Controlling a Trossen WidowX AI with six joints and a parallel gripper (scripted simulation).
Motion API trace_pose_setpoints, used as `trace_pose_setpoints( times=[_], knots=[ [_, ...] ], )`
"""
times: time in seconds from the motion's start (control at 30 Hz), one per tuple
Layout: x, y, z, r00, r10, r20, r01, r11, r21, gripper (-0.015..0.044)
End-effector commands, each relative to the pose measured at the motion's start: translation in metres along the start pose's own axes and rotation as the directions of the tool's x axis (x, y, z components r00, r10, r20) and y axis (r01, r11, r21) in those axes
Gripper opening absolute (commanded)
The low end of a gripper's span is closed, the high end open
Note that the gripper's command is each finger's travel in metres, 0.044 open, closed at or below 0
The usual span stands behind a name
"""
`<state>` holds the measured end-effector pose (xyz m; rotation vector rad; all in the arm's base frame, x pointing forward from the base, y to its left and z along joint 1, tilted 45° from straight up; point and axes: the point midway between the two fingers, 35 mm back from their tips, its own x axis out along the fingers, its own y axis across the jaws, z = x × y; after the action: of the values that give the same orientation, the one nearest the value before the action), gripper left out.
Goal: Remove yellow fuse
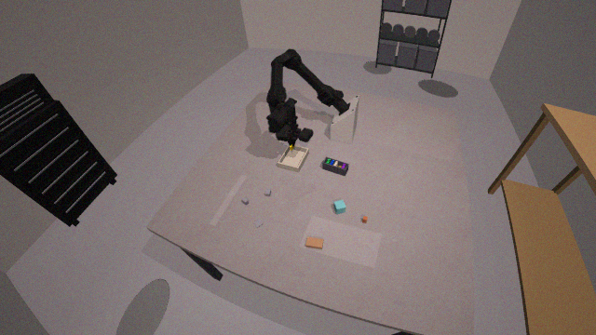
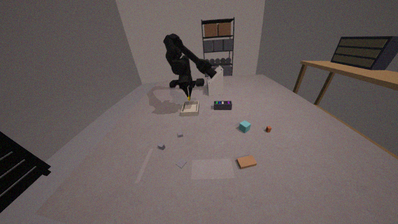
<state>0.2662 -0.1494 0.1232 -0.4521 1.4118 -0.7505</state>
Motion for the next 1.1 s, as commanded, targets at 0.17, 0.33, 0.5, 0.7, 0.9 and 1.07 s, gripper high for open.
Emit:
trace_pose_setpoints(
  times=[0.17, 0.33, 0.5, 0.7, 0.9, 1.07],
  knots=[
    [0.015, -0.001, -0.002, 1.0, -0.004, -0.005, 0.003, 1.0, -0.005, 0.0],
    [0.023, -0.001, -0.002, 1.0, -0.004, -0.005, 0.004, 1.0, -0.005, 0.0],
    [0.031, -0.001, -0.002, 1.0, -0.005, -0.005, 0.005, 1.0, -0.005, 0.0],
    [0.038, -0.001, -0.003, 1.0, -0.006, -0.004, 0.006, 1.0, -0.005, 0.0],
    [0.035, -0.003, -0.001, 1.0, -0.01, 0.0, 0.01, 1.0, 0.002, 0.0052],
    [0.035, -0.003, -0.001, 1.0, -0.01, 0.0, 0.01, 1.0, 0.002, 0.0184]
  ],
)
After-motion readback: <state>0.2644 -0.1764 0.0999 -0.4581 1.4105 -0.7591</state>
